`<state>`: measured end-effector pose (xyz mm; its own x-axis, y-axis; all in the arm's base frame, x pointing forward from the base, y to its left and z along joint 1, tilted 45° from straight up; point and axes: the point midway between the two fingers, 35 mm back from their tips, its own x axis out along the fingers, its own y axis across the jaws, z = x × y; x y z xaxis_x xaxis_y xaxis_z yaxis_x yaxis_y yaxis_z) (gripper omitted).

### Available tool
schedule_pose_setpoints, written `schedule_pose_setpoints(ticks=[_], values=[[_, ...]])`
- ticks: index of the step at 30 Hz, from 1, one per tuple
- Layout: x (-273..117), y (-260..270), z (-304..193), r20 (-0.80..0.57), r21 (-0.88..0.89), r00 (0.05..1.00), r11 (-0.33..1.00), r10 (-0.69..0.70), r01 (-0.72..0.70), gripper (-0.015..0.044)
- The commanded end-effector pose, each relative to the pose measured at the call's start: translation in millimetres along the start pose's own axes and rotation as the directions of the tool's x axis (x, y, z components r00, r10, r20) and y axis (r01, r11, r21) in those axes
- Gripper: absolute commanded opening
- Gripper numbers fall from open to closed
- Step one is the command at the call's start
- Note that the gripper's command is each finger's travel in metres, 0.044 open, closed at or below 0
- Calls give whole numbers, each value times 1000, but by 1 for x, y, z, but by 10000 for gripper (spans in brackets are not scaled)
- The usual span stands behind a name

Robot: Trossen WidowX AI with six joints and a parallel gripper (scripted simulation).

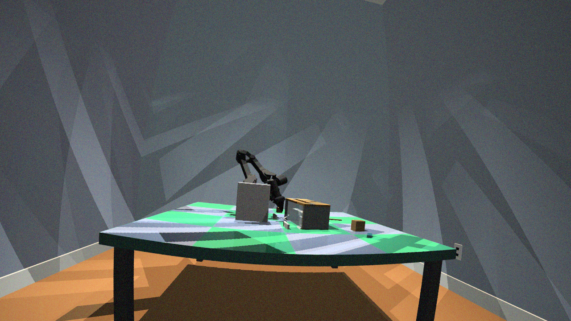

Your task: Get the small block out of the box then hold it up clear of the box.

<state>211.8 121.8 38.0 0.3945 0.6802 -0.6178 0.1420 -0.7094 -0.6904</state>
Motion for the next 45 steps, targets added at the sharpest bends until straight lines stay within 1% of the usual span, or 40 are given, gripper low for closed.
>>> schedule_pose_setpoints(ticks=[1, 4, 7, 9, 15, 22, 28, 34, 40, 45], values=[[-15, -3, -7, -7, -6, 1000, 1000, -9, 9, 0], [-24, -4, -8, -10, -5, 1000, 1000, -13, 13, 0], [-24, -4, -9, -10, 0, 1000, 1000, -13, 13, 0], [-25, -4, -9, -9, 38, 1000, 999, -13, 14, 0], [-27, -3, -10, -2, 260, 1000, 965, -11, 11, 0], [-28, -4, -11, 8, 503, 1000, 864, -12, 6, 0], [-30, -5, -12, 18, 684, 1000, 729, -14, -2, 0], [-32, -5, -13, 28, 833, 1000, 554, -14, -15, 0], [-33, -6, -14, 39, 936, 999, 350, -15, -31, 0], [-35, -6, -14, 48, 985, 999, 167, -16, -44, 0]])
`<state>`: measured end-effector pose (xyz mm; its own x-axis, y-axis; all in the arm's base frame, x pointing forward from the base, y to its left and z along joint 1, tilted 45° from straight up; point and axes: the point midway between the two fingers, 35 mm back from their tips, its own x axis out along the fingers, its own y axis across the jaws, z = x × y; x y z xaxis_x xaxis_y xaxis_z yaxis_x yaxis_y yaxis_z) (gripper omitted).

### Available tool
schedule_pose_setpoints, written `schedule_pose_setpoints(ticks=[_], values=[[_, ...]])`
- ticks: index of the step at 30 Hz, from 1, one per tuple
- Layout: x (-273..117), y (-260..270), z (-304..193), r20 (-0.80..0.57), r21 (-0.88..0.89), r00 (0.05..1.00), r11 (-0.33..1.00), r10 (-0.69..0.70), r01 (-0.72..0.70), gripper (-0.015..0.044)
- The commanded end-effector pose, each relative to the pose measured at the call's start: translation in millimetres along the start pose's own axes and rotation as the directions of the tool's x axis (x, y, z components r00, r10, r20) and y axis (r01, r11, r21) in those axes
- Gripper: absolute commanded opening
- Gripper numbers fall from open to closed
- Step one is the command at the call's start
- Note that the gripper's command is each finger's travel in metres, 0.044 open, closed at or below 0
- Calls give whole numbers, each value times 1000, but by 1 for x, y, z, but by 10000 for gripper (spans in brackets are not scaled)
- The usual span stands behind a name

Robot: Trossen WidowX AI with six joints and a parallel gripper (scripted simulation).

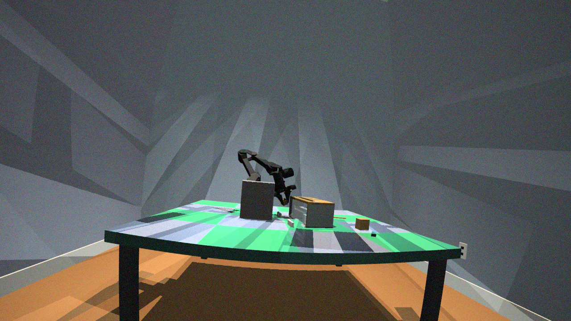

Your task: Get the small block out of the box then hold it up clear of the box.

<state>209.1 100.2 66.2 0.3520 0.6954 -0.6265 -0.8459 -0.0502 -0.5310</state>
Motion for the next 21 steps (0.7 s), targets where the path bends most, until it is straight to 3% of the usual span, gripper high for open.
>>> schedule_pose_setpoints(ticks=[1, 11, 21], values=[[-2, -3, 1, 7, 156, 1000, 988, 3, -4, 0], [-6, -5, 2, 17, 515, 1000, 857, 14, -21, 0], [-10, -7, 3, 29, 799, 999, 600, 22, -36, 0]])
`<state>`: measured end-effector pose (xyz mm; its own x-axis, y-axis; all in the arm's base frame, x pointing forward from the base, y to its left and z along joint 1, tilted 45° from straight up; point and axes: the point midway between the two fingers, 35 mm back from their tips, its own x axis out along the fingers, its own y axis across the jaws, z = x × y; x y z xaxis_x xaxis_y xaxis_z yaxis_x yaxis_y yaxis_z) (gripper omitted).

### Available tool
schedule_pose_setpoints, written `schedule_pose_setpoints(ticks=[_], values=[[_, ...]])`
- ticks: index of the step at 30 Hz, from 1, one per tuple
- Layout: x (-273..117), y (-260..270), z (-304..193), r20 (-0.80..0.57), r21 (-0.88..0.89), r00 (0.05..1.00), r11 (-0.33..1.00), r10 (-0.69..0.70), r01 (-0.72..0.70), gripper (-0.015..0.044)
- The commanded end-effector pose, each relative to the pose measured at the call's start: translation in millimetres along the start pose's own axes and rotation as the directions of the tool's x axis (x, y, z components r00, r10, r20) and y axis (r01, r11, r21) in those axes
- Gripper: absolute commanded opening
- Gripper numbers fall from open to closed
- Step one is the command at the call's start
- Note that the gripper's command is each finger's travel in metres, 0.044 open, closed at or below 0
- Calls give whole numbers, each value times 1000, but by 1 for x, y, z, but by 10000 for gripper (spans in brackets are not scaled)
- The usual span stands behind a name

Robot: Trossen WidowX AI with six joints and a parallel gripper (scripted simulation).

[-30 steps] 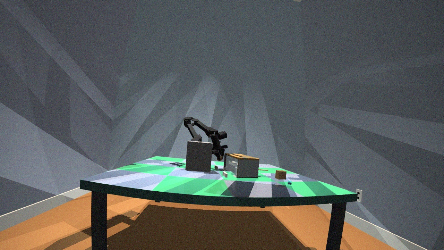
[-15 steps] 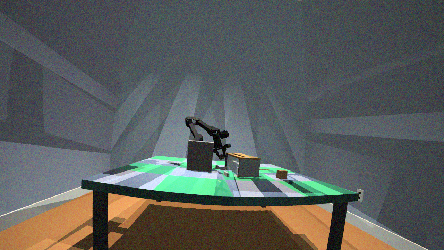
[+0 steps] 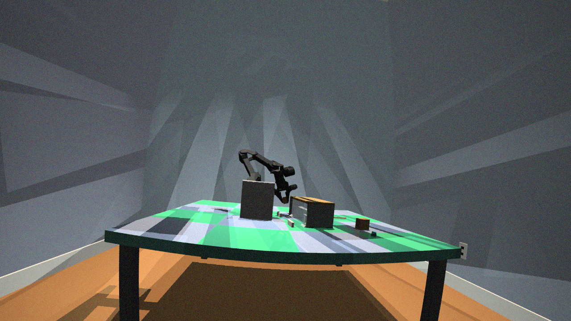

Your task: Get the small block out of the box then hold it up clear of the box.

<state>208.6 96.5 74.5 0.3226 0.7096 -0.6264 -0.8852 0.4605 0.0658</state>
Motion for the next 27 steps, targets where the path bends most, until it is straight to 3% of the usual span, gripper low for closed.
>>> schedule_pose_setpoints(ticks=[1, 13, 27], values=[[-3, -1, 3, 7, 159, 1000, 987, 5, -6, 0], [-9, -2, 4, 19, 592, 1000, 805, 17, -25, 0], [-19, -1, 10, 40, 920, 999, 388, 24, -46, 0]])
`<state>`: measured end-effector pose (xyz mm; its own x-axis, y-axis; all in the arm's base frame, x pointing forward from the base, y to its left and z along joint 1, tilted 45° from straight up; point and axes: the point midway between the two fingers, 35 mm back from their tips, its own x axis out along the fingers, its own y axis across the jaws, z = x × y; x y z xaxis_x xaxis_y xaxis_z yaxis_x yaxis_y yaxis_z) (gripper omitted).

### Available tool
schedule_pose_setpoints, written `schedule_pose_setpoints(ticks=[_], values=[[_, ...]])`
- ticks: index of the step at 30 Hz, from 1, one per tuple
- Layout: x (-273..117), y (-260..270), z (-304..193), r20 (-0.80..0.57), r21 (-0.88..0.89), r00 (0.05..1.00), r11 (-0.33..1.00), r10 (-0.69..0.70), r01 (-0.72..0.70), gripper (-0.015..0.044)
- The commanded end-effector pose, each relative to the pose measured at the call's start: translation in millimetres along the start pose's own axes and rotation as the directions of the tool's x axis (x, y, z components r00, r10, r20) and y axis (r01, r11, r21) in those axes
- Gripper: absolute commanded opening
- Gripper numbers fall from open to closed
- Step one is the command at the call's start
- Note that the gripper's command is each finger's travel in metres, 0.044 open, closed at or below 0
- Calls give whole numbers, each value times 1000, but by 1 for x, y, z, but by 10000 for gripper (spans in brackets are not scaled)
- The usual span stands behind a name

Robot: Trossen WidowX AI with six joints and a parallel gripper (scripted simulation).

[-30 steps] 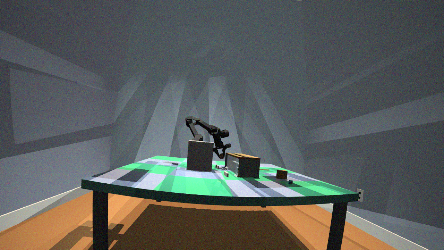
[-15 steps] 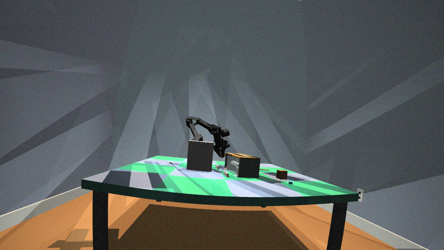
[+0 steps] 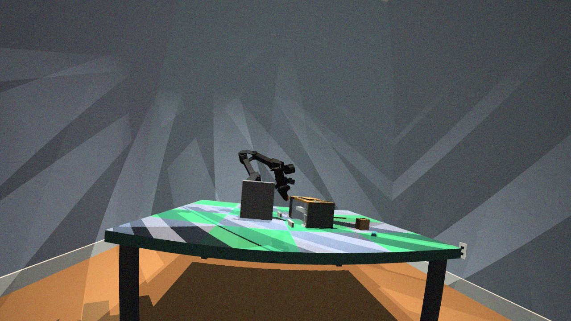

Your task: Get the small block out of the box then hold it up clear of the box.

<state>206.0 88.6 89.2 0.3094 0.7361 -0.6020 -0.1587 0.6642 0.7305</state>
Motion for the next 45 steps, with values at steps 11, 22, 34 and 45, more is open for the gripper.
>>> schedule_pose_setpoints(ticks=[11, 22, 34, 45], values=[[-11, -4, 6, 14, 549, 1000, 836, 10, -16, 0], [-19, -2, 12, 32, 848, 999, 528, 36, -46, 0], [-29, 2, 18, 56, 995, 996, 85, 64, -61, 0], [-38, 5, 24, 81, 940, 993, -339, 90, -46, 0]])
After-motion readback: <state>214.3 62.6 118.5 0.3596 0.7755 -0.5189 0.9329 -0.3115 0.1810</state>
